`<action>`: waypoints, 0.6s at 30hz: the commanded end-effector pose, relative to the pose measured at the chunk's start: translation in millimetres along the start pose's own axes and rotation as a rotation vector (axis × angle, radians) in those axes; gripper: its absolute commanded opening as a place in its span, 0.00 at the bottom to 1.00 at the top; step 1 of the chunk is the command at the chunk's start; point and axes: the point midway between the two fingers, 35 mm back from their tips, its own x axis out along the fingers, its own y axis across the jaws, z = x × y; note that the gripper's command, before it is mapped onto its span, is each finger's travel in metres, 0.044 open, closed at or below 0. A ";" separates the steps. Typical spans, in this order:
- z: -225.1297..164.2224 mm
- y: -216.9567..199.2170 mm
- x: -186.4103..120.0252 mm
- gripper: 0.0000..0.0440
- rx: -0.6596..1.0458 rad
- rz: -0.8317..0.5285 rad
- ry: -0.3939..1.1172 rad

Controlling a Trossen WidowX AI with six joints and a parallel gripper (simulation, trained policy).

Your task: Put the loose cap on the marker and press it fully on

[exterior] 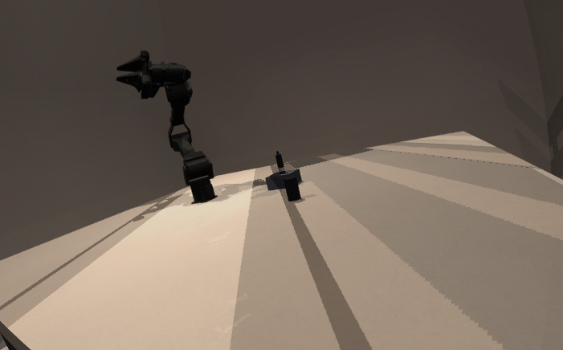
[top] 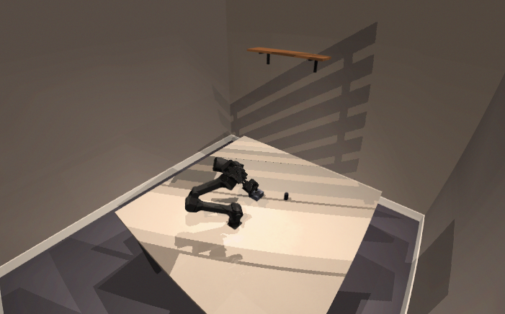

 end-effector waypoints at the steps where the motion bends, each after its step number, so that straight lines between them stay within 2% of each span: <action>1: -6.0 0.4 0.8 0.62 -0.010 -0.007 0.022; 18: -38.0 -7.5 1.2 0.69 -0.096 -0.064 0.128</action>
